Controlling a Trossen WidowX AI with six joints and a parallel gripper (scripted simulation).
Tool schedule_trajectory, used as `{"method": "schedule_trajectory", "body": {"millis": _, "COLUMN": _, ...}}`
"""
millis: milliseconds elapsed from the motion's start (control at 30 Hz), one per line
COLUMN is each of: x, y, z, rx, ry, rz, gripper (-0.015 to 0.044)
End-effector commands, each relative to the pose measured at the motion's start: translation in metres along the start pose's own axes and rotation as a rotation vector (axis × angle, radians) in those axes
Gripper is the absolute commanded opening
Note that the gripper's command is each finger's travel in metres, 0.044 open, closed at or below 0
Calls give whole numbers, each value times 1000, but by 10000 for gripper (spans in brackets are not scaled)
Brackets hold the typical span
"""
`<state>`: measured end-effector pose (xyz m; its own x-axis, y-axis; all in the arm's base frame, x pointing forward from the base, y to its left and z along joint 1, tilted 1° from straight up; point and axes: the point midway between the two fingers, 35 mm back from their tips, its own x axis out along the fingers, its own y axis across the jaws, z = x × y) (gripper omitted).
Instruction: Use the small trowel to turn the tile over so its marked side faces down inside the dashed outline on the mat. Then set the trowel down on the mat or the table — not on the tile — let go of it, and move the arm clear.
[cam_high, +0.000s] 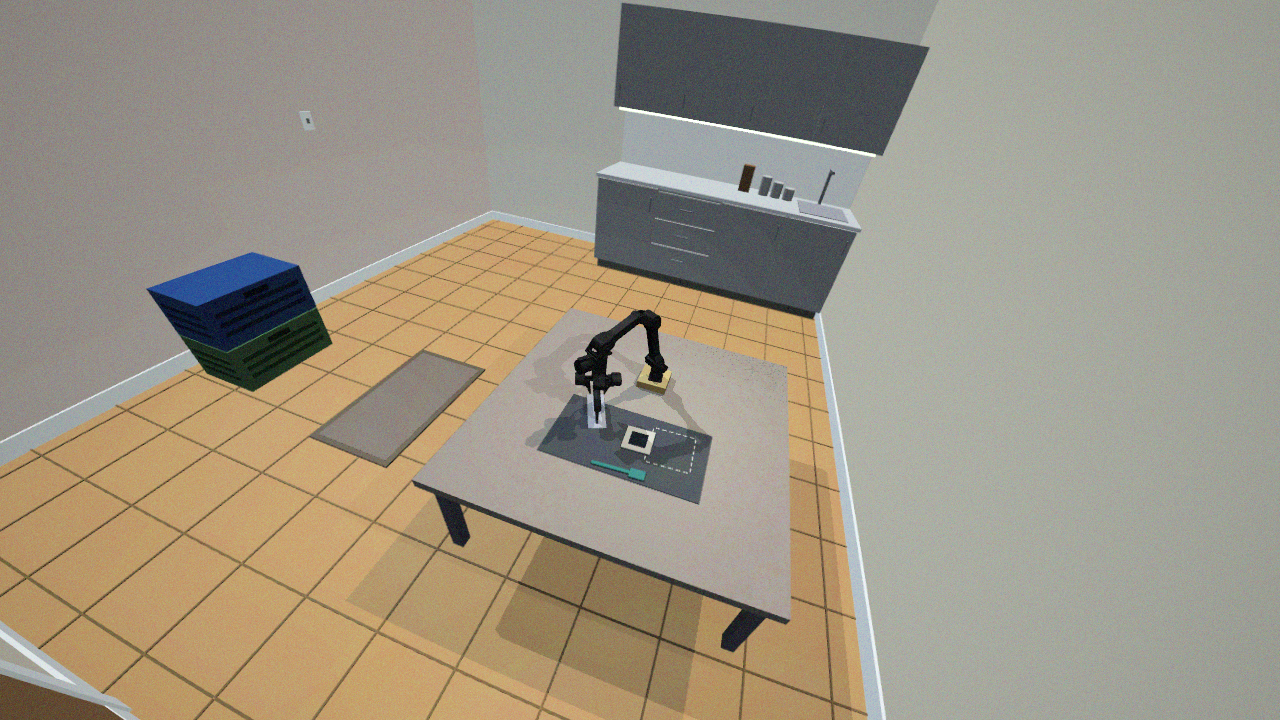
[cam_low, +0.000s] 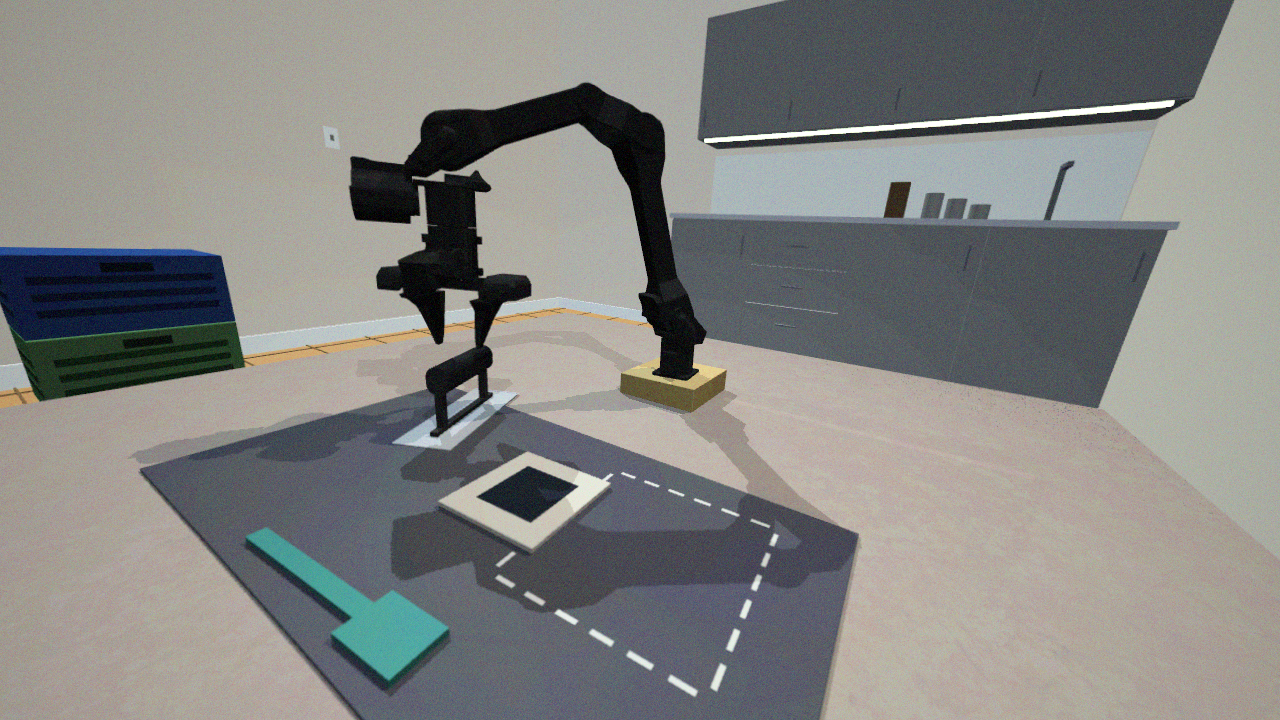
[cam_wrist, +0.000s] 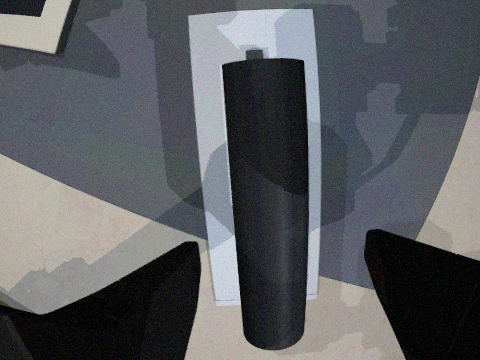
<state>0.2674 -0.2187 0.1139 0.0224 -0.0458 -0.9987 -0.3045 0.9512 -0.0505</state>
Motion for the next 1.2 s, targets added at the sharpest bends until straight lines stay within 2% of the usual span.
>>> {"method": "schedule_trajectory", "body": {"millis": 0, "x": 8, "y": 1, "z": 0, "rx": -7, "ry": 1, "rz": 8, "gripper": 270}}
{"method": "schedule_trajectory", "body": {"millis": 700, "x": 39, "y": 2, "z": 0, "rx": -7, "ry": 1, "rz": 8, "gripper": 270}}
{"method": "schedule_trajectory", "body": {"millis": 833, "x": 39, "y": 2, "z": 0, "rx": -7, "ry": 1, "rz": 8, "gripper": 165}}
{"method": "schedule_trajectory", "body": {"millis": 1000, "x": 39, "y": 2, "z": 0, "rx": -7, "ry": 1, "rz": 8, "gripper": 132}}
{"method": "schedule_trajectory", "body": {"millis": 1167, "x": 39, "y": 2, "z": 0, "rx": -7, "ry": 1, "rz": 8, "gripper": 130}}
